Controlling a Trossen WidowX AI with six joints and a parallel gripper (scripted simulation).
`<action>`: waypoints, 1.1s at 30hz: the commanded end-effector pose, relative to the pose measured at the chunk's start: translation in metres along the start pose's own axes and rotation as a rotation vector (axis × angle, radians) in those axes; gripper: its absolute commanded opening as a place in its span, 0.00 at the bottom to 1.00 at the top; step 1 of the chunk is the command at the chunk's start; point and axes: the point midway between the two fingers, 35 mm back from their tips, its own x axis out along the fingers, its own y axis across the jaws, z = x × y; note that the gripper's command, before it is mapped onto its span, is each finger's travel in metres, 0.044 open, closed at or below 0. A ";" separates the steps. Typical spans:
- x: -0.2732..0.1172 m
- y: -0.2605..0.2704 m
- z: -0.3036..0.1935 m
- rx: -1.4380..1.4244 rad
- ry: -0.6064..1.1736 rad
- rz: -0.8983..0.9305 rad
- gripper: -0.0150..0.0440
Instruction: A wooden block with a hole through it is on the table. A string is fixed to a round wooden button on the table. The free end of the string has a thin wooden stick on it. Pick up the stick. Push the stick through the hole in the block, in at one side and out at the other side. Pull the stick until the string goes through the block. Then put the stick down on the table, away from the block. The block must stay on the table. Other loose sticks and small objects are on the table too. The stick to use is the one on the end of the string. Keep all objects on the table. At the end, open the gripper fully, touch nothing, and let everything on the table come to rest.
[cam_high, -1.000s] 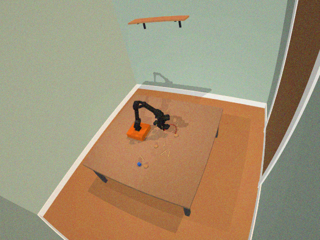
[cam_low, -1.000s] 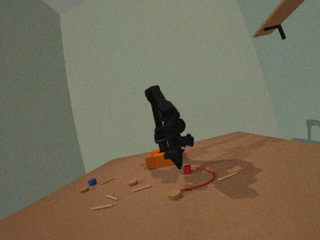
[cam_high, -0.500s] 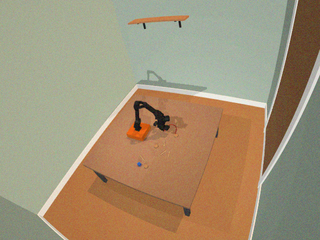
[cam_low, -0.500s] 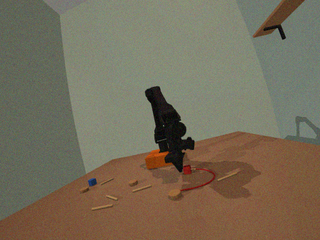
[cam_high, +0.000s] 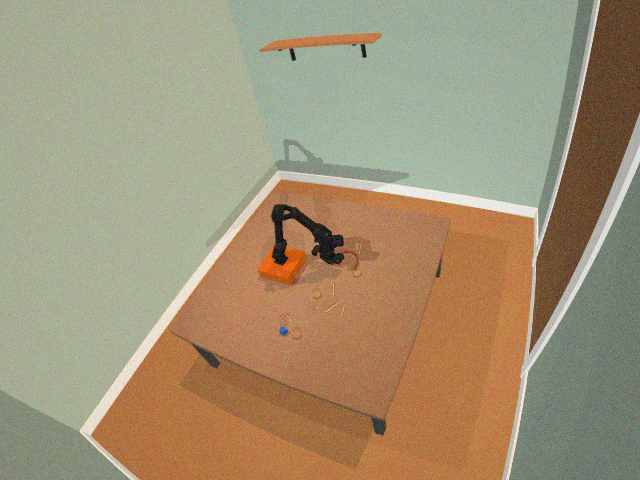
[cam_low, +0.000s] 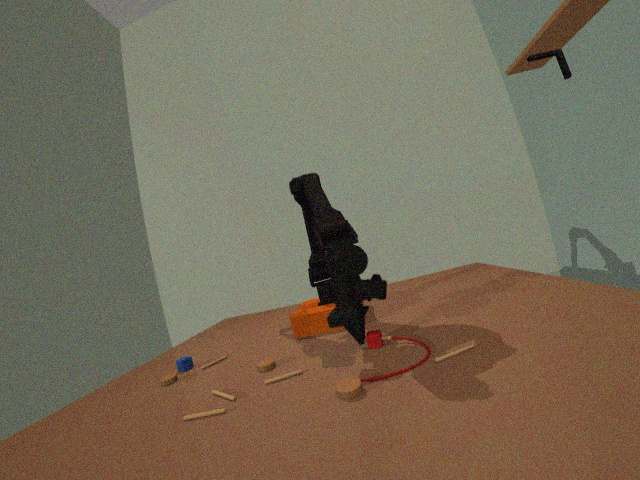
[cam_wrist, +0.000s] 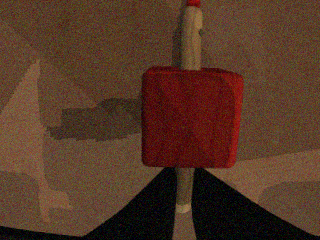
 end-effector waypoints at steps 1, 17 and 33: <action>0.001 0.000 -0.001 -0.005 -0.041 0.000 0.25; -0.001 0.000 -0.017 -0.004 -0.040 0.001 0.25; -0.002 0.000 -0.042 -0.004 -0.038 0.001 0.25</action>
